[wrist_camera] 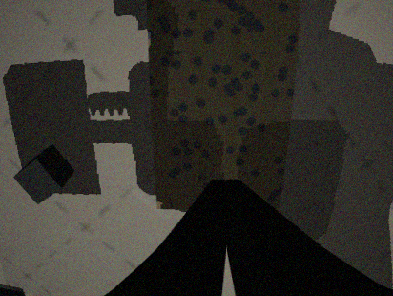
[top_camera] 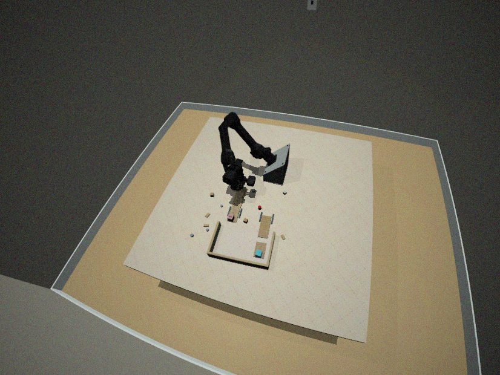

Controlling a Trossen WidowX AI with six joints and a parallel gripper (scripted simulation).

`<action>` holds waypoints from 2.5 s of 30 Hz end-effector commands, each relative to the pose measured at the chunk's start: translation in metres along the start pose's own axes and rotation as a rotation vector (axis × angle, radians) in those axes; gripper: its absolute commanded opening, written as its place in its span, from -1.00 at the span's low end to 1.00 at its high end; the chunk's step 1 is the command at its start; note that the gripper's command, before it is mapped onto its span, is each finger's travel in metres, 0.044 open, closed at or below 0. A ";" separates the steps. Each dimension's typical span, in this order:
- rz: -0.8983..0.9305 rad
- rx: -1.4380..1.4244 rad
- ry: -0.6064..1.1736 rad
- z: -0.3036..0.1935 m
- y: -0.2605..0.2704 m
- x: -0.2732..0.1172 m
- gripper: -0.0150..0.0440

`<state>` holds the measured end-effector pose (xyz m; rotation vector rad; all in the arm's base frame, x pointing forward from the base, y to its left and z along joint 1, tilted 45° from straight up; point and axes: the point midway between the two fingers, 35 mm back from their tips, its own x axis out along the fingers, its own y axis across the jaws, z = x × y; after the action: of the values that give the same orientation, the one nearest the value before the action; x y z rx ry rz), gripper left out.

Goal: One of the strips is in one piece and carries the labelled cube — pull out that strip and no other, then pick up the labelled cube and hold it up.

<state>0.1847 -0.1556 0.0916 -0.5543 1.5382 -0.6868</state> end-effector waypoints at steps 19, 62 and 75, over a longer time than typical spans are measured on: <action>-0.004 0.098 0.007 0.069 -0.003 -0.011 1.00; -0.003 0.103 0.003 0.203 -0.009 -0.023 0.64; -0.003 0.103 0.002 0.204 -0.009 -0.002 0.36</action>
<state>0.3887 -0.1757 0.1003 -0.4753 1.4900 -0.7645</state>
